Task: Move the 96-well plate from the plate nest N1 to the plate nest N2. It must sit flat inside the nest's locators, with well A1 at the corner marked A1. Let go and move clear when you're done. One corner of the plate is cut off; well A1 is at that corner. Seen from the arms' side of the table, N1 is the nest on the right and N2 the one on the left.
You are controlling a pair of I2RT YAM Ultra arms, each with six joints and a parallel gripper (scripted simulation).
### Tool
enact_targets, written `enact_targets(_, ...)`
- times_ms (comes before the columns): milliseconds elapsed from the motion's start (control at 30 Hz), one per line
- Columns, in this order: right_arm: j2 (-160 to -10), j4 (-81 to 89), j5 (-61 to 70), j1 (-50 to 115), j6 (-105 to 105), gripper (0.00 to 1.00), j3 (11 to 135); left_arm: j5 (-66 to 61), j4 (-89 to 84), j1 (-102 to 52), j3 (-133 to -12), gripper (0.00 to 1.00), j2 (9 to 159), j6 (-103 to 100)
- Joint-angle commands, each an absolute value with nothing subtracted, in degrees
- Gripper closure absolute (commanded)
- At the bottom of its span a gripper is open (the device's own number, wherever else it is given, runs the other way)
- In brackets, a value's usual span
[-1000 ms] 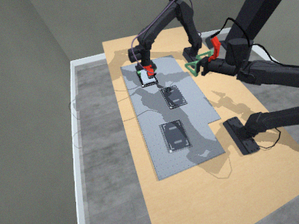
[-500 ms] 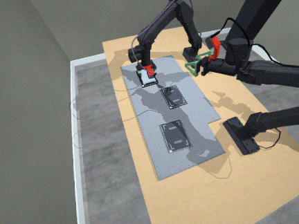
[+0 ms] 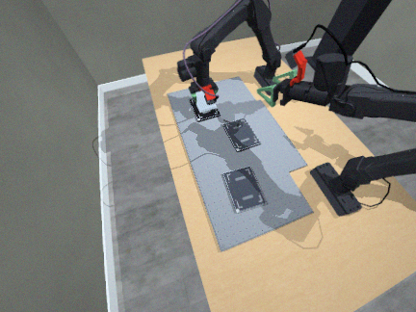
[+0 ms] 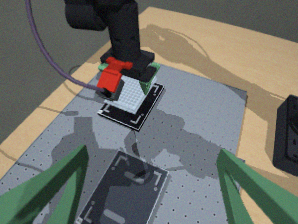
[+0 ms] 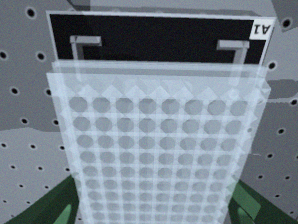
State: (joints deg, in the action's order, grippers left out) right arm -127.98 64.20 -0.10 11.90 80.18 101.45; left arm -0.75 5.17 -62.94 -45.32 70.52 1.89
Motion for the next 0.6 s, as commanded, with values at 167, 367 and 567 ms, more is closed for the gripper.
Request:
enact_targets(167,-126.40,65.89,0.00,12.01,80.82,0.21,103.56,0.04,-1.13,-62.30,-46.44,0.00,67.49,1.12)
enact_targets(367,-126.40,65.86,0.00,12.01,80.82,0.21,103.57,0.63,-20.58,-61.25,-48.07,0.00,56.69,0.62)
enact_targets(567,-126.99,65.23,0.01,12.01,80.40,0.21,103.04,1.22,-42.16,-59.91,-52.12,0.00,41.42,0.36)
